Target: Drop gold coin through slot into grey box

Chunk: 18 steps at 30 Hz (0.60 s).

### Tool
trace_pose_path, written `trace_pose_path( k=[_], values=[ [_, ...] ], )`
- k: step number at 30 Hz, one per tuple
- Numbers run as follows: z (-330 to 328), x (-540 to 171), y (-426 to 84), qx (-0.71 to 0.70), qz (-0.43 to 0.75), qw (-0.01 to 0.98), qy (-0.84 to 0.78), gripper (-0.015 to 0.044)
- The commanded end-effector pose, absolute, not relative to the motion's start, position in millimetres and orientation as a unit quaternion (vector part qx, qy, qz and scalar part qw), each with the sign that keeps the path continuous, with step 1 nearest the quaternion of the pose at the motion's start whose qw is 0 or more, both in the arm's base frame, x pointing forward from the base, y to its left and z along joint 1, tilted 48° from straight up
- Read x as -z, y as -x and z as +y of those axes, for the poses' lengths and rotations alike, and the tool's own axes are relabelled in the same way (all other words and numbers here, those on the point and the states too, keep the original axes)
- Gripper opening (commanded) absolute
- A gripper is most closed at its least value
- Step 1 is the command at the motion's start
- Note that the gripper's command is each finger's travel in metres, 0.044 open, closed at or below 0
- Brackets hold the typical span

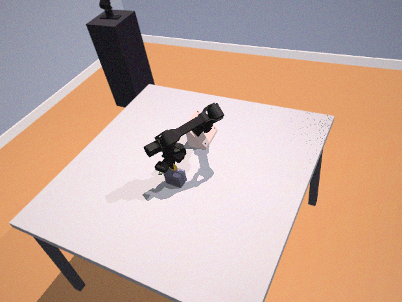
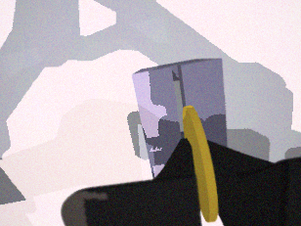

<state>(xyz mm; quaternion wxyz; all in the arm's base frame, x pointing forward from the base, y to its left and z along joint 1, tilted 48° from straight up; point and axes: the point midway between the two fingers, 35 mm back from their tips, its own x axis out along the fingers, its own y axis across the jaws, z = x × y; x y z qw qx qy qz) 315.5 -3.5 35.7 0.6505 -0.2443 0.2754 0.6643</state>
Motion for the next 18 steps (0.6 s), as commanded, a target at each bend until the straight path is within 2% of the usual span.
trace_pose_path(
  k=[1, 18],
  values=[
    [-1.1, -33.9, -315.5, -0.664, 0.275, 0.652, 0.241, 0.0],
    [3.6, -29.4, -314.7, -0.664, 0.275, 0.652, 0.241, 0.0]
  ],
)
